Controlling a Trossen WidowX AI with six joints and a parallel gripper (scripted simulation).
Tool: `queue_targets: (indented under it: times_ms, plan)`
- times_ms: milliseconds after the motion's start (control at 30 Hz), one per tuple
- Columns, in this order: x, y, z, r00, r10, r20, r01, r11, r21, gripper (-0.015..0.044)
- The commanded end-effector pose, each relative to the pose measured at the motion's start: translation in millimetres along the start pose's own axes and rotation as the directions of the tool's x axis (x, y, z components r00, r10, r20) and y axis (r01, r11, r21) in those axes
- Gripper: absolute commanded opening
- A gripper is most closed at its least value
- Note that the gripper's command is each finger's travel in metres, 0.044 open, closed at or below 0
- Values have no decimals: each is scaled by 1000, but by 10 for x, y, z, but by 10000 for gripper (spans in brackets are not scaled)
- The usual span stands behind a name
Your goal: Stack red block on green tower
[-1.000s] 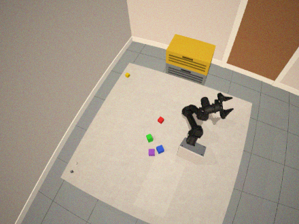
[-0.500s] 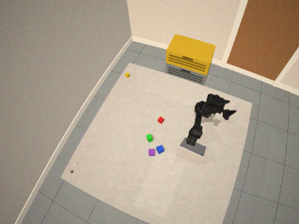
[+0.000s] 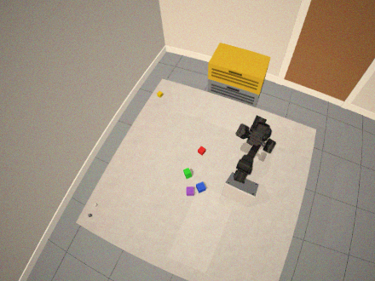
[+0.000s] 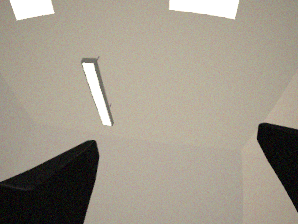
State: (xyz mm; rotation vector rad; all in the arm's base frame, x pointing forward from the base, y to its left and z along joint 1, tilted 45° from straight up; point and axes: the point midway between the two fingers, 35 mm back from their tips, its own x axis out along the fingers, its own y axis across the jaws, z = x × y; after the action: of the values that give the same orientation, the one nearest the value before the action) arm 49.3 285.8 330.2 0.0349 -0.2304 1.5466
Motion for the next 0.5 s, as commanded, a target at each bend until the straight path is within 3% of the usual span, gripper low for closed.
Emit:
queue_targets:
  times_ms: [0,233,467]
  plan:
    - [20,-440,-281,976,-164,-142,171,984,41,440]
    - [-129,-1066,-690,861,-378,-341,421,905,59,440]
    - [-535,-1769,-1162,601,-573,-558,698,716,16,440]
